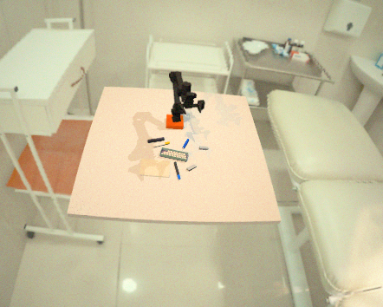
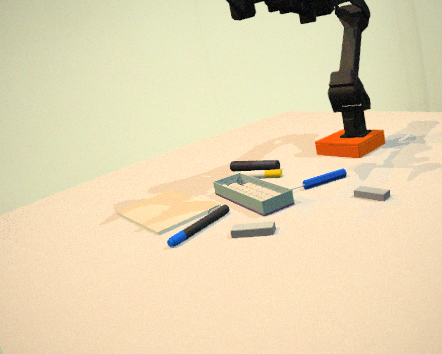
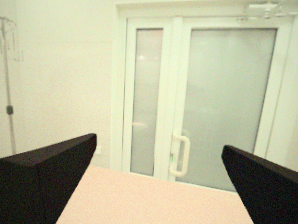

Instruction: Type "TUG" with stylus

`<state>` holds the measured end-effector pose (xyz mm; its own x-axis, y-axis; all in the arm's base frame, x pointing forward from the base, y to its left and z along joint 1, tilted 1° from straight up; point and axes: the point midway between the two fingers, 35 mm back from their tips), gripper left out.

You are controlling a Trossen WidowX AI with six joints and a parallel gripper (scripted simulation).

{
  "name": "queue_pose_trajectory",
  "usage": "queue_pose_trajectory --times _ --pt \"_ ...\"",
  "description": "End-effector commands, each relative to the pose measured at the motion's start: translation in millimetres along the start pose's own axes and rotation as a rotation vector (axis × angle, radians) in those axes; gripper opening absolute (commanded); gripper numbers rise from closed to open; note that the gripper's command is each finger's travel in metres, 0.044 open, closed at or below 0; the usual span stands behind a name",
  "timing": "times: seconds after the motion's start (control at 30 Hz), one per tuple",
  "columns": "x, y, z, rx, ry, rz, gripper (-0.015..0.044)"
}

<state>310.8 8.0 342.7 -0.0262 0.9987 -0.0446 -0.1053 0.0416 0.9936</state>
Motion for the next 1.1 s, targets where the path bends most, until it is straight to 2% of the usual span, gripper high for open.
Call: queue_pose_trajectory --times 0.0,0.07,0.27,0.53,0.8,1.07 --pt "0 -2 2 0.012 0.0 0.002 0.0414" --pt "-1 -19 14 0.106 -0.004 0.022 0.0361" --pt "-8 -101 53 0.532 -0.042 0.113 0.0204" --pt "-17 -211 58 1.09 -0.147 0.23 0.0" --pt "-23 -290 28 1.583 -0.284 0.308 0.0" --pt "-23 -295 25 1.622 -0.294 0.311 0.0"
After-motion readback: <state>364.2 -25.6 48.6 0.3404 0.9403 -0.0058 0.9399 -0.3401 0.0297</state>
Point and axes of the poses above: the point midway between the two fingers, 35 mm back from their tips, its own z axis out along the fingers, its own x axis across the jaws, y = z × x, and after that the axes turned 3 degrees about -z, right-handed
